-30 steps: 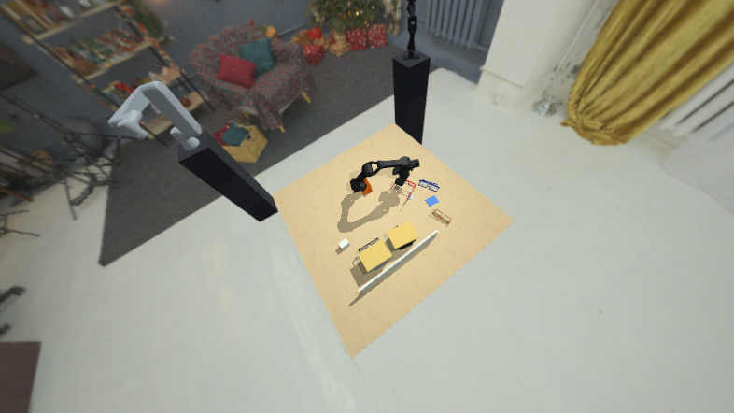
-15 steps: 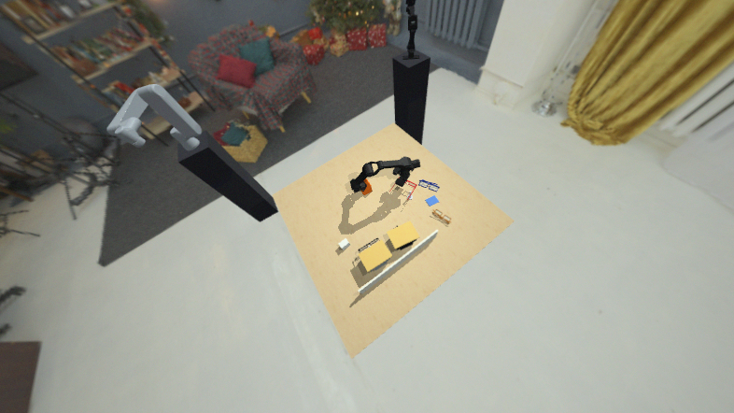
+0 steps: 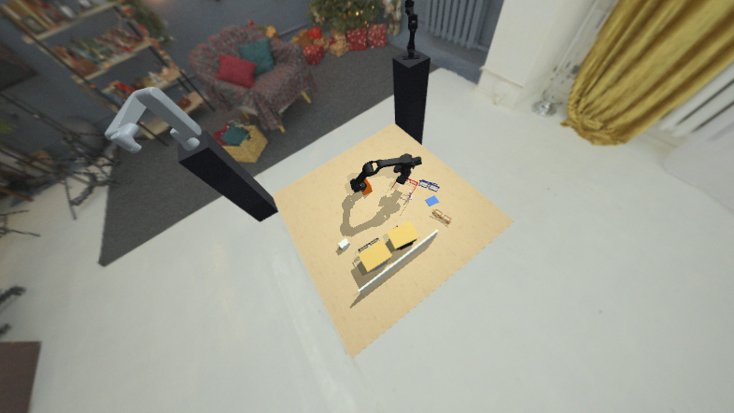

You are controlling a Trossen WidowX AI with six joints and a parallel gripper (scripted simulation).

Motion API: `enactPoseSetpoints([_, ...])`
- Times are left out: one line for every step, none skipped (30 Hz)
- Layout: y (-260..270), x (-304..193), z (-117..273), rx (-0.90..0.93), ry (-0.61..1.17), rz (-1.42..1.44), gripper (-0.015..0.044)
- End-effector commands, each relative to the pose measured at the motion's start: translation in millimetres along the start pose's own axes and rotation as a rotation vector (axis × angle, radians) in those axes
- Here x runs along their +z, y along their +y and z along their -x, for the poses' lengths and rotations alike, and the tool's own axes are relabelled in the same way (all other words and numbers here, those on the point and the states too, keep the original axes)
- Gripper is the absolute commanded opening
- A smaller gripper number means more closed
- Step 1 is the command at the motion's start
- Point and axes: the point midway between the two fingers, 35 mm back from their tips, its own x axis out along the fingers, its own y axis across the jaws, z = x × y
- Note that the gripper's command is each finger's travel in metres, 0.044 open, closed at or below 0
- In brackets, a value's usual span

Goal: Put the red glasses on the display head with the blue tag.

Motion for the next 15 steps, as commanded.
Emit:
enactPoseSetpoints([-1.2,-0.3,17.0,-0.003,-0.003,-0.004,0.0000])
enactPoseSetpoints([-0.9,-0.3,21.1,-0.003,-0.003,-0.004,0.0000])
enactPoseSetpoints([-0.7,-0.3,24.3,-0.003,-0.003,-0.004,0.0000])
enactPoseSetpoints([-0.6,-0.3,26.3,-0.003,-0.003,-0.004,0.0000])
enactPoseSetpoints([-0.6,-0.3,26.9,-0.003,-0.003,-0.004,0.0000])
enactPoseSetpoints([-0.6,-0.3,26.9,-0.003,-0.003,-0.004,0.0000])
enactPoseSetpoints([0.6,-0.7,27.2,-0.004,-0.003,-0.011,0.0000])
enactPoseSetpoints([2.8,-1.4,27.7,-0.004,-0.003,-0.026,0.0000])
enactPoseSetpoints([6.2,-2.4,28.5,-0.005,-0.003,-0.048,0.0000])
enactPoseSetpoints([10.7,-3.7,29.4,-0.006,-0.002,-0.076,0.0000])
enactPoseSetpoints([16.2,-5.3,30.5,-0.007,-0.002,-0.111,0.0000])
enactPoseSetpoints([22.7,-7.0,31.8,-0.008,-0.001,-0.152,0.0000])
enactPoseSetpoints([29.7,-8.8,33.0,-0.009,-0.001,-0.196,0.0000])
enactPoseSetpoints([36.9,-10.5,34.1,-0.010,0.000,-0.241,0.0000])
enactPoseSetpoints([44.1,-12.1,35.1,-0.011,0.000,-0.286,0.0000])
